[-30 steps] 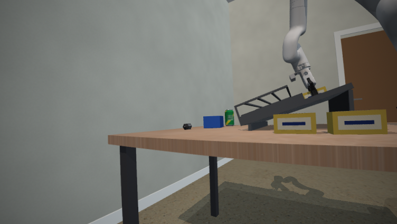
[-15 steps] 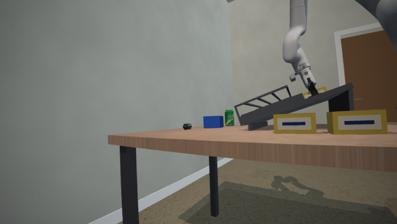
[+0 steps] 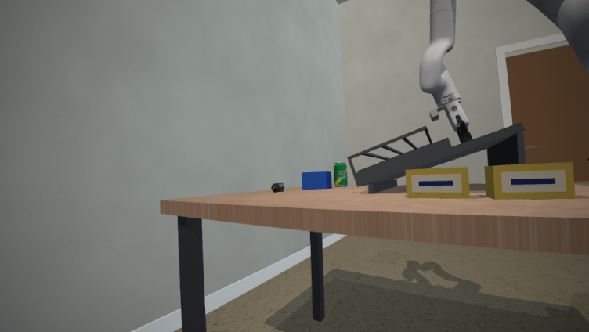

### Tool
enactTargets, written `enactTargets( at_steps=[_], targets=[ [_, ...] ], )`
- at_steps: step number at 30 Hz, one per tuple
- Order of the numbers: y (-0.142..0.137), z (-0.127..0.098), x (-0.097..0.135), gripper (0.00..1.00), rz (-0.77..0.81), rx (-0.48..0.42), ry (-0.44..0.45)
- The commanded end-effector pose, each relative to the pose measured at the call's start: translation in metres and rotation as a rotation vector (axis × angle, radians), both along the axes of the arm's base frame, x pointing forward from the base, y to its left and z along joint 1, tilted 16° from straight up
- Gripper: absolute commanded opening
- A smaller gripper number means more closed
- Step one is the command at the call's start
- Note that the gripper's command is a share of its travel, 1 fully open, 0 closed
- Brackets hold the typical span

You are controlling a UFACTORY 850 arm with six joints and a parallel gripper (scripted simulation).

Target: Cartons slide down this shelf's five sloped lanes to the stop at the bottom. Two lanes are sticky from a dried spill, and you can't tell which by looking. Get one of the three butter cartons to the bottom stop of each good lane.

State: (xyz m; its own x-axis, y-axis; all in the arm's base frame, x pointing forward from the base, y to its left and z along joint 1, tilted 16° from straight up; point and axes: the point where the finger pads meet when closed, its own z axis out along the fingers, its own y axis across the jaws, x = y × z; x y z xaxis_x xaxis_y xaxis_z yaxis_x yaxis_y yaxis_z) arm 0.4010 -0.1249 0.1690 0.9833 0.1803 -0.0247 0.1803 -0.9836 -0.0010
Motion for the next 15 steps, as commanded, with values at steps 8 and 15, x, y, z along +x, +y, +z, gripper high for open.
enactTargets(
  at_steps=[8,15],
  targets=[
    [-0.0002,0.0006,0.0006,0.76,0.0,0.0,-0.001],
    [-0.0002,0.0006,0.0006,0.76,0.0,0.0,-0.001]
  ],
)
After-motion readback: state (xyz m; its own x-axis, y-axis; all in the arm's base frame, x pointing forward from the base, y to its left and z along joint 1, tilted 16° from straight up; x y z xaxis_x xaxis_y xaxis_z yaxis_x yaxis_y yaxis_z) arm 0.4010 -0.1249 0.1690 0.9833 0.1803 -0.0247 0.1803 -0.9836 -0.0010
